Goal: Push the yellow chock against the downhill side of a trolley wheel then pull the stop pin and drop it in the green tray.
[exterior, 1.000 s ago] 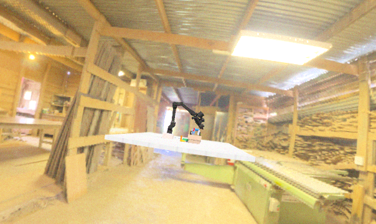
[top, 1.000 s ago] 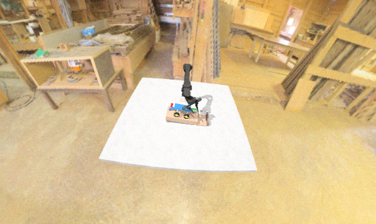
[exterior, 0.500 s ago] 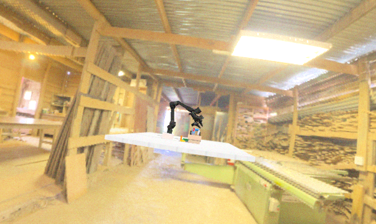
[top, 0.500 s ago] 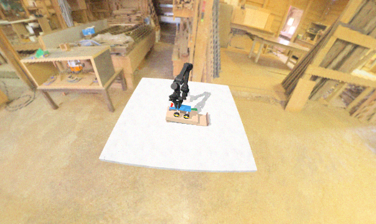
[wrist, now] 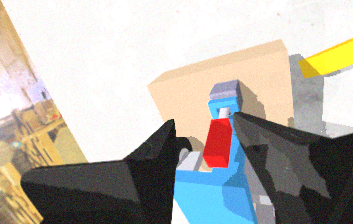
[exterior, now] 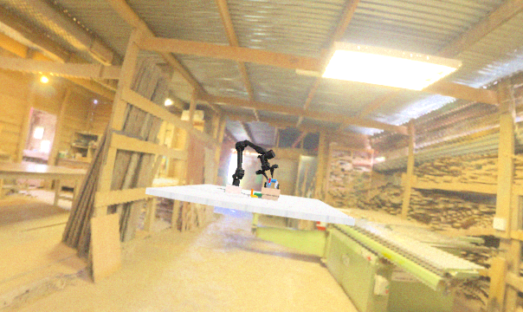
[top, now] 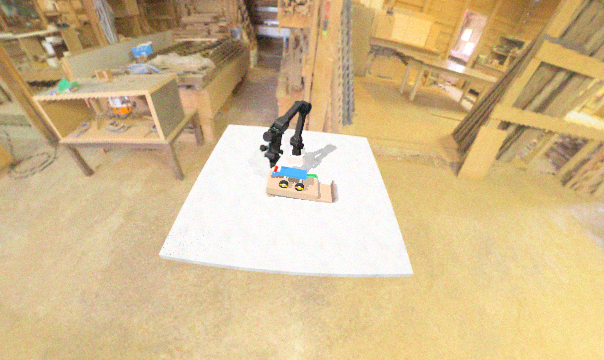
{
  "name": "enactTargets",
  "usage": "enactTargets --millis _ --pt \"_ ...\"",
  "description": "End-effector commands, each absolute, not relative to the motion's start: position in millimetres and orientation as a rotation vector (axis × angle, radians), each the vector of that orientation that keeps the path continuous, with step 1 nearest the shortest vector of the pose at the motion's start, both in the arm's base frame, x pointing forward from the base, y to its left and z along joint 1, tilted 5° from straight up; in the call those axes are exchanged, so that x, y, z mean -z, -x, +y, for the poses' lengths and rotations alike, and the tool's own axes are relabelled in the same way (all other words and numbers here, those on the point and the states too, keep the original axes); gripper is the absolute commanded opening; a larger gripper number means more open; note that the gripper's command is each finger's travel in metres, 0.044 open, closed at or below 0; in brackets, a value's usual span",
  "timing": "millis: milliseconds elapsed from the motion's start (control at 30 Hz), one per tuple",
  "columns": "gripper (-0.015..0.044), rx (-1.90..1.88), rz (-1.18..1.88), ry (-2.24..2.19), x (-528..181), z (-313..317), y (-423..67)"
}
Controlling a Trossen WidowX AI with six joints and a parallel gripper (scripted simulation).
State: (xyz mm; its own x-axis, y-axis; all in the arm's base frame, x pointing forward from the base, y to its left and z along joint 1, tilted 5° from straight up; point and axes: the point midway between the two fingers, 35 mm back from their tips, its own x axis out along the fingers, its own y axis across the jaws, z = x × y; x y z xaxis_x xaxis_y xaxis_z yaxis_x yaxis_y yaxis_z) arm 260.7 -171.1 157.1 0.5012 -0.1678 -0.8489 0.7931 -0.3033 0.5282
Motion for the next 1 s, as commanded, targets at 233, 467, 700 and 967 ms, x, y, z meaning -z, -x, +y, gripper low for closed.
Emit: enactTargets --millis 233,467,700,967 --pt "0.019 1.668 0.318 -2.073 -124 -166 -187" --pt "0.019 2.047 0.087 -2.244 -112 -153 -147" --pt "0.019 2.057 0.08 -2.247 -111 -153 -146" --pt "0.019 2.057 0.08 -2.247 -98 -154 -148"
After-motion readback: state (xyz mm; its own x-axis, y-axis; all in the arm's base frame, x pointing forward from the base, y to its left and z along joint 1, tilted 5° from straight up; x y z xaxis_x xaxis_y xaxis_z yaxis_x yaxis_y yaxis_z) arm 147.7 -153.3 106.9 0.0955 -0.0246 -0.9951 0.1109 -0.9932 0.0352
